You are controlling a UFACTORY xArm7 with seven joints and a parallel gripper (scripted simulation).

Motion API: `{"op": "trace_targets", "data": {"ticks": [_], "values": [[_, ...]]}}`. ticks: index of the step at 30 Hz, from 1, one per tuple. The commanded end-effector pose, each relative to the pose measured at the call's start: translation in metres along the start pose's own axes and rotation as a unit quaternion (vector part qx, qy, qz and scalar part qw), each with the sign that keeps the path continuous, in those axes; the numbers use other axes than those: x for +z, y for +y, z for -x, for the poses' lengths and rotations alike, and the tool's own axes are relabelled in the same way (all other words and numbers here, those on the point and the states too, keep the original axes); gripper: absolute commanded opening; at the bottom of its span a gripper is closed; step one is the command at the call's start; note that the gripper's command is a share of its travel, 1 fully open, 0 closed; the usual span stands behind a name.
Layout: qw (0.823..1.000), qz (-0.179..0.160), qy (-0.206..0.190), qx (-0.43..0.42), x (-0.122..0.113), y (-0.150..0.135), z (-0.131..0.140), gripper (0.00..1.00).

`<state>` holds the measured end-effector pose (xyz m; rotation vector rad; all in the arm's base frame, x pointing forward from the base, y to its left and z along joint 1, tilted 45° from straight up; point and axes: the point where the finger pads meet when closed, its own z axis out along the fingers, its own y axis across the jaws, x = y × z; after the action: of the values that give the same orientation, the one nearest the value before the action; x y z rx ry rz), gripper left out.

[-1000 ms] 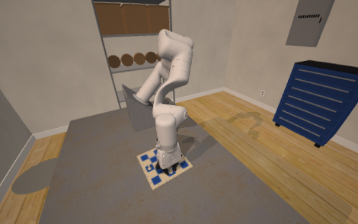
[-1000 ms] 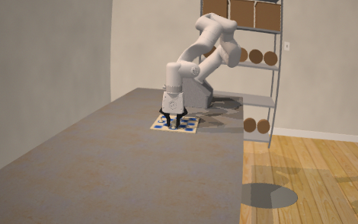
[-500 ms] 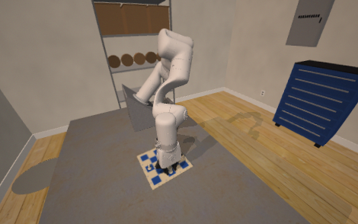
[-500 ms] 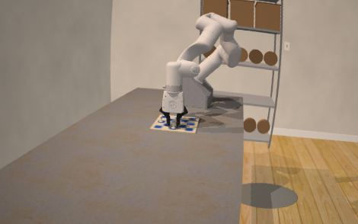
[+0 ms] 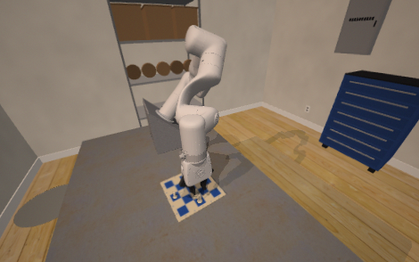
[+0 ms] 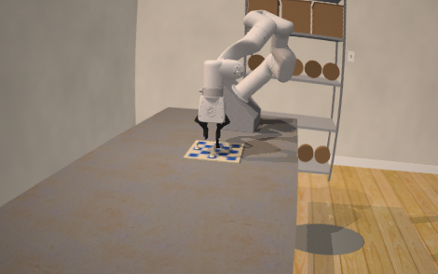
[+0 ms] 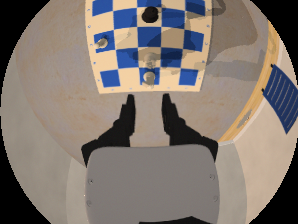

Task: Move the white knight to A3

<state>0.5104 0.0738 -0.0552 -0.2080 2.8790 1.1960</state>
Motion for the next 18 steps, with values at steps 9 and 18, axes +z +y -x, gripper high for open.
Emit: {"op": "trace_targets", "data": {"ticks": [9,18], "values": [[1.000,0.000,-0.001,0.000,-0.029,0.000,0.000,0.39],[1.000,0.000,-0.001,0.000,-0.029,0.000,0.000,1.00]]}}
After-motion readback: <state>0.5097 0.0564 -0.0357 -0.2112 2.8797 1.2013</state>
